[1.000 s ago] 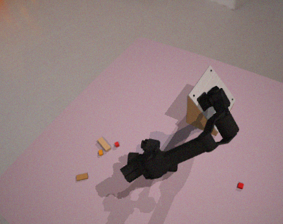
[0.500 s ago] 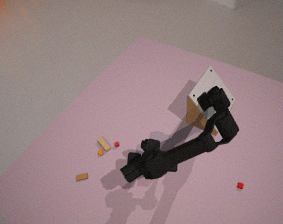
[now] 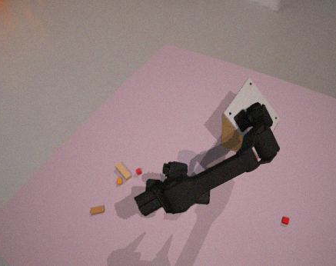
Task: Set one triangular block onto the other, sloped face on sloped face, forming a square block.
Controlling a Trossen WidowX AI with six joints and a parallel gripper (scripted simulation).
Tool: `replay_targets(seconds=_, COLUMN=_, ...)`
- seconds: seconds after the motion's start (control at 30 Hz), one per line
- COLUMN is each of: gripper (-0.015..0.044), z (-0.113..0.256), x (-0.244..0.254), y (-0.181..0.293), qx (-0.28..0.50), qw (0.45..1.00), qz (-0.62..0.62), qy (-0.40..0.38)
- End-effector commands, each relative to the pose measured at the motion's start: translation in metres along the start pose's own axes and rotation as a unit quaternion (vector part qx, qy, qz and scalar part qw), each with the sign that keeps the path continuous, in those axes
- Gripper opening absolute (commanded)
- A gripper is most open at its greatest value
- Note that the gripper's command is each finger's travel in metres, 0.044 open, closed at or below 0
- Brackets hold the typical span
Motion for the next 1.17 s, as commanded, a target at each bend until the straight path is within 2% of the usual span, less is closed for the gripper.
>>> replay_targets(seconds=0.0, gripper=0.0440, z=0.0340, x=-0.0035, y=-0.0039, qx=-0.002, qw=1.000, qz=0.001, qy=-0.002)
replay_targets(seconds=1.13, gripper=0.0440, z=0.0304, x=-0.0020, y=-0.0044, qx=0.006, qw=1.000, qz=-0.002, qy=-0.009)
Point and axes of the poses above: the point midway between the two fingers, 35 mm back from their tips, its own z axis back along the fingers, its own x axis across the jaws, y = z × x, the point moved 9 cm from there along z, back along the fingers, and after that the axes turned 10 degrees about z, right-handed, at the moved point
